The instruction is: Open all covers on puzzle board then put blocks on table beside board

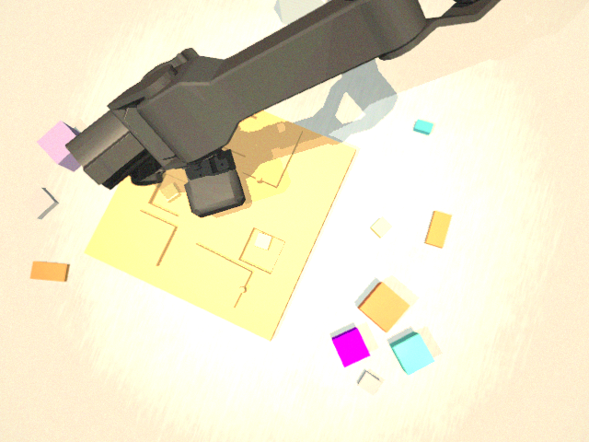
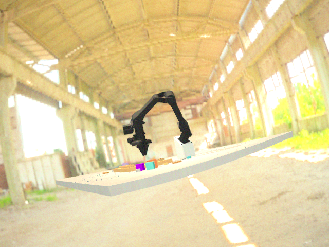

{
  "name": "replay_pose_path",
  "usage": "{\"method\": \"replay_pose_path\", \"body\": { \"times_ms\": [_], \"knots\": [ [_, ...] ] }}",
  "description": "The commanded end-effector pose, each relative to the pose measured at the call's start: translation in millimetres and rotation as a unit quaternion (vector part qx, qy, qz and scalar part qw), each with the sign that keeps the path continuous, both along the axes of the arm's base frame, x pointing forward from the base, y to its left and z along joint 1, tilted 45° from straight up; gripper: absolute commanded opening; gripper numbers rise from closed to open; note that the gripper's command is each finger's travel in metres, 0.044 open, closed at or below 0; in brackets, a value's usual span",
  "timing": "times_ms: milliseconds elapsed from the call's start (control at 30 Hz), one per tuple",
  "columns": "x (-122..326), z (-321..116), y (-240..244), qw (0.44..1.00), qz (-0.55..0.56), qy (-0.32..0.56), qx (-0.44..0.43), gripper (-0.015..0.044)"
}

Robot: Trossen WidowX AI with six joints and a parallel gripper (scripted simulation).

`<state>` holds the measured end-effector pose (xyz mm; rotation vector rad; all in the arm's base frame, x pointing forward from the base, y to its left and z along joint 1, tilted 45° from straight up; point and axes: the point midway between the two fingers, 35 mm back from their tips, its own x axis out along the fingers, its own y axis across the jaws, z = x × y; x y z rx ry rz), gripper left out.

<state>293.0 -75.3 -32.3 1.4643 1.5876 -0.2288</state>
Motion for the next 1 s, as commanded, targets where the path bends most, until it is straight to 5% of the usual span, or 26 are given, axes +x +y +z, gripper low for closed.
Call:
{"method": "replay_pose_path", "body": {
  "times_ms": [0, 967],
  "knots": [
    [-0.1, -1.6, 2.9, 0.999, 0.03, -0.027, -0.004, 0.0144],
    [1.6, -8.2, 9.8, 0.964, 0.192, -0.183, -0.037, 0.0144]
  ]
}}
